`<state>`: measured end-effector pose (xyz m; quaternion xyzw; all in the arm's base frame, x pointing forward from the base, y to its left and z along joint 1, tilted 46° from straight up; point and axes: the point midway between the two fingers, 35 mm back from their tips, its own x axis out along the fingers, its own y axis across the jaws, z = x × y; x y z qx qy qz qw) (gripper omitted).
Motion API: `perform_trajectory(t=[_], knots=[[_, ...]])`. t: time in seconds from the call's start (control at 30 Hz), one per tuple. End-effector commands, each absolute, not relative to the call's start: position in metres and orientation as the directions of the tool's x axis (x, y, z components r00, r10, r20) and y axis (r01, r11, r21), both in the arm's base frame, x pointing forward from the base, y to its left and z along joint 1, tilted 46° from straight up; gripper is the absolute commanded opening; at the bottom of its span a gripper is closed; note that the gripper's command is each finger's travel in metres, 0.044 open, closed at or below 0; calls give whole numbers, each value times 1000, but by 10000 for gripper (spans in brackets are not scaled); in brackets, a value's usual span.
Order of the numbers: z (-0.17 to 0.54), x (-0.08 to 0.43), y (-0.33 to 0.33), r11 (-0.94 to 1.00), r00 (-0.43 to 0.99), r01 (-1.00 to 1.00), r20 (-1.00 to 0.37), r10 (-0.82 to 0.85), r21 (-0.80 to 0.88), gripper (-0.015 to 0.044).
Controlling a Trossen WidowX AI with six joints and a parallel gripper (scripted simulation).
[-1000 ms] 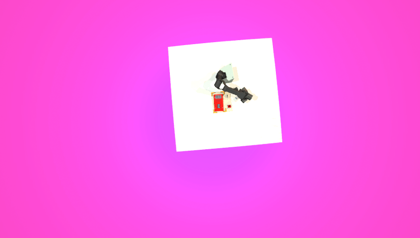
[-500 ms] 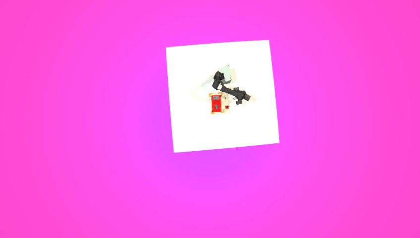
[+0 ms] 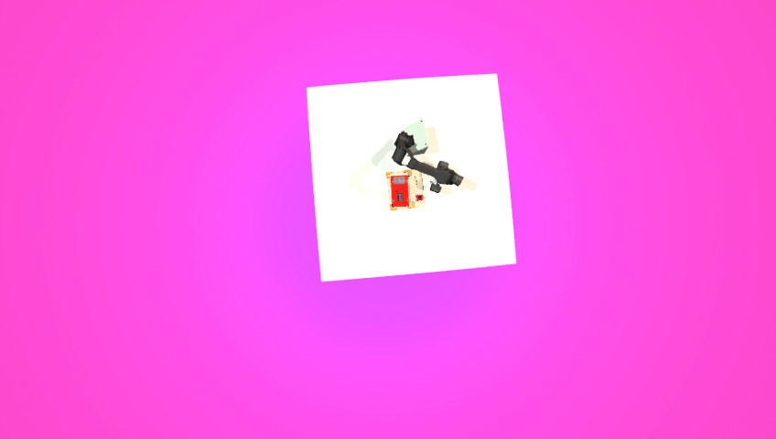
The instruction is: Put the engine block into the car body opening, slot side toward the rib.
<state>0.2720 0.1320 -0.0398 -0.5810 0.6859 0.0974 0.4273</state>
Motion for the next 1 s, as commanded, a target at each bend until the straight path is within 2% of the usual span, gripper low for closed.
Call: perform_trajectory(t=[0.0,0.4,0.97], knots=[[-38,273,135,387,40,-812,-703,-710,-437,440],[-35,272,137,583,39,-527,-704,-709,-618,440],[-50,273,123,585,40,-522,-703,-710,-620,440]])
